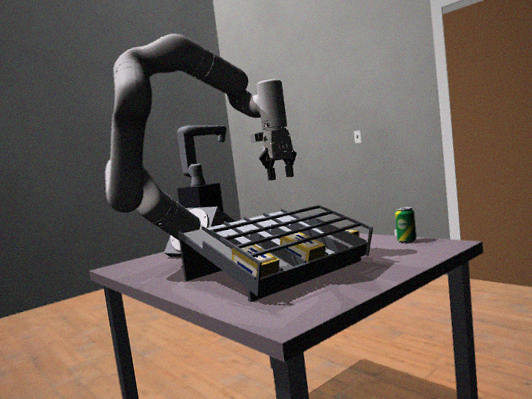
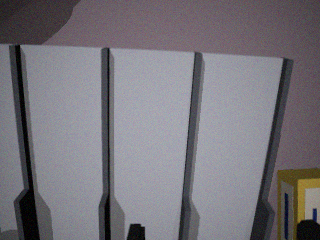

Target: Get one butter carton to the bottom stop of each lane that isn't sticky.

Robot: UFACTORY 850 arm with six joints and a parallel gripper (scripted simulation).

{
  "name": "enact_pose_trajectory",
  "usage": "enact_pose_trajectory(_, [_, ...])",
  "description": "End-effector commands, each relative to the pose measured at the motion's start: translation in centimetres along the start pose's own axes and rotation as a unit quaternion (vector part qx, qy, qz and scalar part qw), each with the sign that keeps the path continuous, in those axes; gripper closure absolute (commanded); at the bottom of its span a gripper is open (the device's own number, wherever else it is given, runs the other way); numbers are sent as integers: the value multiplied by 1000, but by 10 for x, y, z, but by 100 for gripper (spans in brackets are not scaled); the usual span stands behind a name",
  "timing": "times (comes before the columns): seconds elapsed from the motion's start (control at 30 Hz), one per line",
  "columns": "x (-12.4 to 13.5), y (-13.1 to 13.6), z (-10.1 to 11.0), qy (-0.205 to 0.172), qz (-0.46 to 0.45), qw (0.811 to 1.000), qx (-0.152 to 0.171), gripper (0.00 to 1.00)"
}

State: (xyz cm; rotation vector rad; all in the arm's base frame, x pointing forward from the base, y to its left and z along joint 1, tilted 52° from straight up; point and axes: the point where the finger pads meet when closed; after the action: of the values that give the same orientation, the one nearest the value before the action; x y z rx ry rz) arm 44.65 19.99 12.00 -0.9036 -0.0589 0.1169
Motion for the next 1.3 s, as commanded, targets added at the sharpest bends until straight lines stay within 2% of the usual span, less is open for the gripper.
enact_pose_trajectory(0.0, [43, 51, 0, 5, 0, 1000, -4, 10])
enact_pose_trajectory(0.13, [43, 51, 0, 5, 0, 1000, -4, 10])
enact_pose_trajectory(0.17, [75, 99, 0, 5, 16, 1000, -5, 10])
enact_pose_trajectory(0.27, [84, 110, 1, 5, 16, 1000, -5, 10])
enact_pose_trajectory(0.43, [119, 158, 1, 5, 16, 1000, -5, 10])
enact_pose_trajectory(0.7, [119, 158, 1, 5, 16, 1000, -5, 10])
enact_pose_trajectory(1.2, [115, 155, -60, -1, 16, 1000, 0, 10])
enact_pose_trajectory(1.27, [115, 155, -60, -1, 16, 1000, 0, 10])
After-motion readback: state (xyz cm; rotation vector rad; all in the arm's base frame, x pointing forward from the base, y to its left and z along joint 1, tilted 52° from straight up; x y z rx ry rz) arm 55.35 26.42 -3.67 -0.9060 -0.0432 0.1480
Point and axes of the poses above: the point where the finger pads meet when closed, its own z axis back along the fingers, its own y axis across the jaws, x = y × z, and after that the axes turned 15 degrees about z, right-handed
